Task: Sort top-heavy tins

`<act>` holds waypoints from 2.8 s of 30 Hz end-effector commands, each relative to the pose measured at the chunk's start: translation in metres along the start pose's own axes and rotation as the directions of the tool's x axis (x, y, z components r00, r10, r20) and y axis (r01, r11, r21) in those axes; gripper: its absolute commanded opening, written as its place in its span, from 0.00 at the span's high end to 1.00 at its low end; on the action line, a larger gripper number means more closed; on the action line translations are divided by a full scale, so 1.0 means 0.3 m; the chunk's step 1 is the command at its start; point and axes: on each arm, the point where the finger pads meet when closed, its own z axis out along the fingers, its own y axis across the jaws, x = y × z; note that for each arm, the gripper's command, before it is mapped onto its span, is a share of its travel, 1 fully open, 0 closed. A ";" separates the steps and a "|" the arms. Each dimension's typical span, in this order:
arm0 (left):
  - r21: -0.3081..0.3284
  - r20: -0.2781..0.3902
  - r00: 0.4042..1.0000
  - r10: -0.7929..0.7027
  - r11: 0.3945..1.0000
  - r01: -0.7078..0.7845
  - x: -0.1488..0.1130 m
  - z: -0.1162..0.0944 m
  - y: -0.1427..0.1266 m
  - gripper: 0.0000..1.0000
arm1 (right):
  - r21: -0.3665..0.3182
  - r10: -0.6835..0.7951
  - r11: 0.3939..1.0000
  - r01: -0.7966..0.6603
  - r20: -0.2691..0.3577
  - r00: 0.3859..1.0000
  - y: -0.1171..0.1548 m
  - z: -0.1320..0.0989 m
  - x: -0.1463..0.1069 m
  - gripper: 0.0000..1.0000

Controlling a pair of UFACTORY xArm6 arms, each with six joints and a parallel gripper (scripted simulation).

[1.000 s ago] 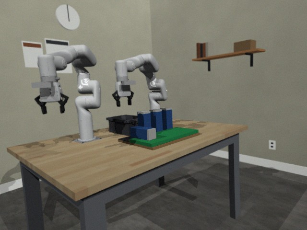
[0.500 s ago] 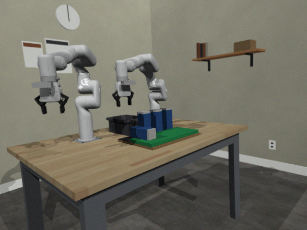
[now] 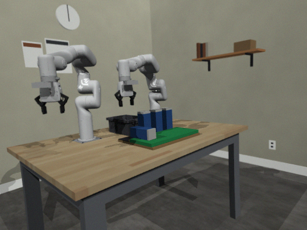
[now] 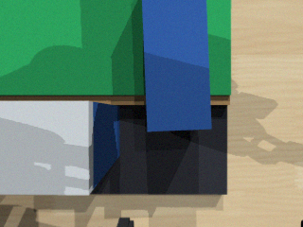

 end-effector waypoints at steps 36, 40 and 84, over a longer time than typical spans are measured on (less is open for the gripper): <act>-0.006 -0.003 1.000 0.000 1.000 0.000 0.093 -0.010 0.005 0.00 | 0.000 0.000 1.000 0.000 -0.004 1.000 0.000 -0.005 0.003 0.00; -0.006 -0.003 1.000 0.001 1.000 -0.001 0.094 -0.003 0.003 0.00 | 0.000 0.000 1.000 0.000 -0.004 1.000 0.000 -0.005 0.003 0.00; -0.005 -0.002 1.000 -0.001 1.000 0.001 0.095 0.261 0.006 0.00 | 0.000 0.000 1.000 0.000 -0.004 1.000 0.000 -0.005 0.003 0.00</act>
